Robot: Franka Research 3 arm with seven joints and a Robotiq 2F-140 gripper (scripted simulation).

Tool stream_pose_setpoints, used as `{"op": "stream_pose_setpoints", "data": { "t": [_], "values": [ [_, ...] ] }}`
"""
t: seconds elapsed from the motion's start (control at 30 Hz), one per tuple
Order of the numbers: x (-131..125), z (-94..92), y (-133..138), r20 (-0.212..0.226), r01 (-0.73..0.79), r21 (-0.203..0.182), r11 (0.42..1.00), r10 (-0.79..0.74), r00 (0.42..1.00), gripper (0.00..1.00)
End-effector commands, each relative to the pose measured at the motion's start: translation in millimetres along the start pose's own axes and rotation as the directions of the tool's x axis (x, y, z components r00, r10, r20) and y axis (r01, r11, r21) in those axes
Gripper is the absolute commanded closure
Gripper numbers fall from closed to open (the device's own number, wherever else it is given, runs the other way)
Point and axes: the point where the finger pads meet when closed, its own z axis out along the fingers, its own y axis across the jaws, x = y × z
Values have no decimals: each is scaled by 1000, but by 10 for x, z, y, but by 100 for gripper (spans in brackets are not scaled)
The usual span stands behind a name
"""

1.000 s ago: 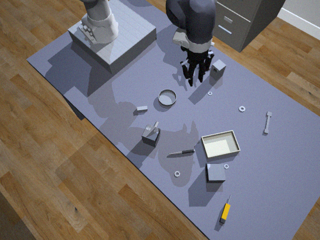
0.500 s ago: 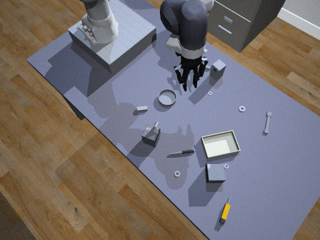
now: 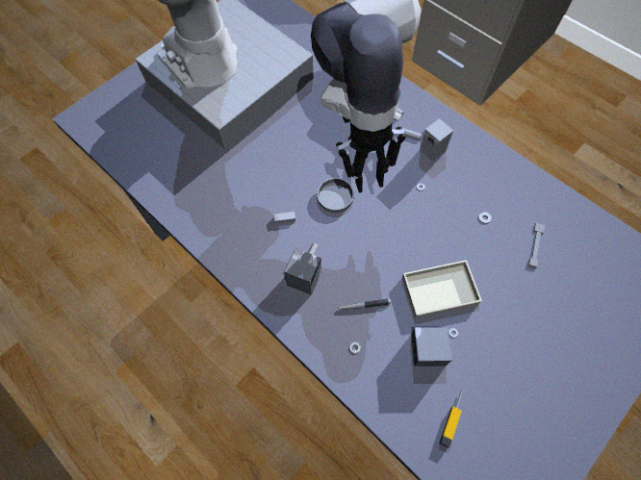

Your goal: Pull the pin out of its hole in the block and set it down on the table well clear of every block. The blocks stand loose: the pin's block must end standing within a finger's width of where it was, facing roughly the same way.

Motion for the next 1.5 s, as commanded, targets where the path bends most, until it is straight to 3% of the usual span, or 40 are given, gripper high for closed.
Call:
{"op": "stream_pose_setpoints", "data": {
  "t": [0.0, 0.2, 0.4, 0.77, 1.0, 1.47],
  "values": [
    [-23, 8, 8, 6, -12, -4, 1000, 12, 1000, 67],
    [-33, 17, -12, 7, -16, -4, 1000, 16, 1000, 67],
    [-150, 124, -261, 13, -75, 3, 997, 75, 997, 67],
    [-158, 131, -276, 14, -78, 3, 997, 78, 997, 67],
    [-274, 244, -523, 20, -136, 9, 991, 135, 991, 67],
    [-344, 315, -667, 24, -169, 12, 985, 169, 985, 67]
  ]
}}
